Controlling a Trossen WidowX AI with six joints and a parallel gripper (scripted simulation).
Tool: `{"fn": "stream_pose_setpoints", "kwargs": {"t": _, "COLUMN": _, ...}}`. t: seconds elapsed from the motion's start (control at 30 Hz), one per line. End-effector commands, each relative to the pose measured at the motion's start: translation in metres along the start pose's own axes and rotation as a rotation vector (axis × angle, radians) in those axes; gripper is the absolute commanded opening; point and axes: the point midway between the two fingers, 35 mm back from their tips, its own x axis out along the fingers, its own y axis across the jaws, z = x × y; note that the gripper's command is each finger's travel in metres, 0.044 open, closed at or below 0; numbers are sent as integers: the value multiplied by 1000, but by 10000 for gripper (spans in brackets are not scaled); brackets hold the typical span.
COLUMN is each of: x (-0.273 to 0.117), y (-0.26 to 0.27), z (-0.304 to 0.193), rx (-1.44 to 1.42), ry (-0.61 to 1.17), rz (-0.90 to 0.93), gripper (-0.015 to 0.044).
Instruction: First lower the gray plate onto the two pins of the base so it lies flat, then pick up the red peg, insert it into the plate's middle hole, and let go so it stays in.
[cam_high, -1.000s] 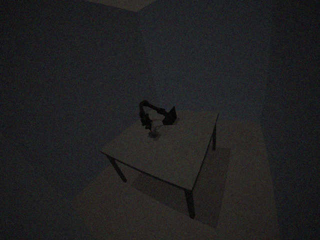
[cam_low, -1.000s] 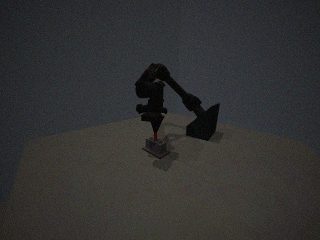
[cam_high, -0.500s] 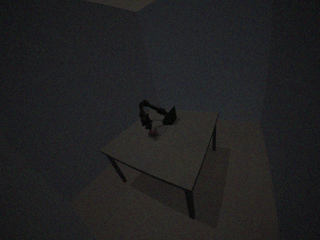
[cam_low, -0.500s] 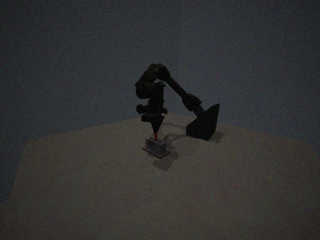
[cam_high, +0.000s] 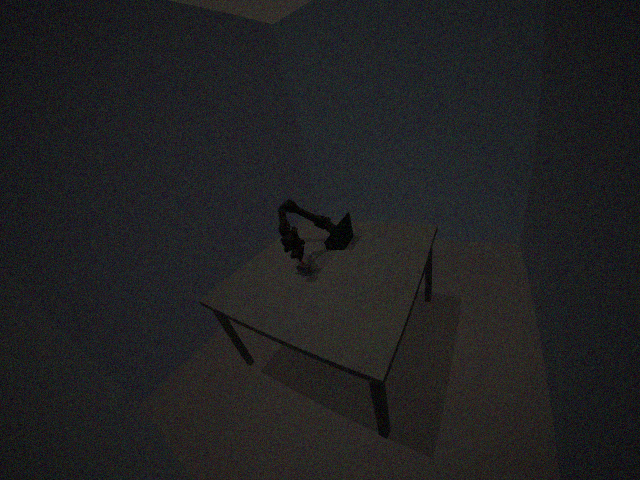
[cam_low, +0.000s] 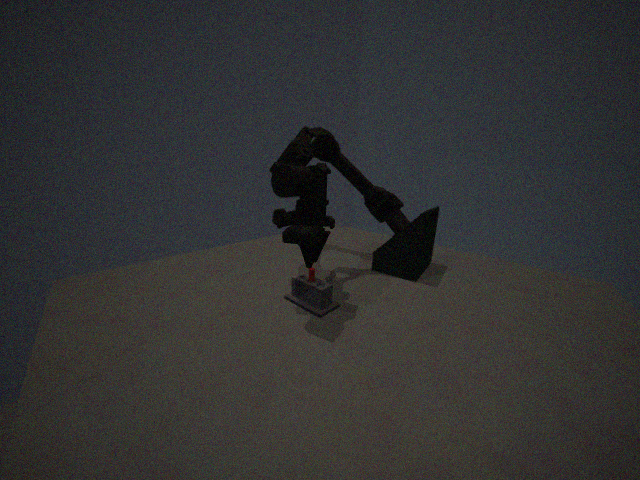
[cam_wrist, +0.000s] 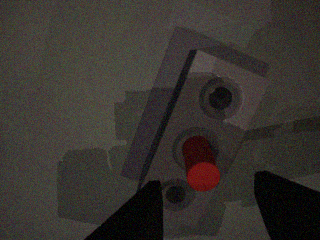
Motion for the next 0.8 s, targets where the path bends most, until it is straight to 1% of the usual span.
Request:
{"fn": "stream_pose_setpoints", "kwargs": {"t": 0.0, "x": 0, "y": 0, "z": 0, "rx": 0, "ry": 0, "rz": -1, "gripper": 150}}
{"fn": "stream_pose_setpoints", "kwargs": {"t": 0.77, "x": -19, "y": 1, "z": -2, "rx": -7, "ry": -4, "rz": -6, "gripper": 150}}
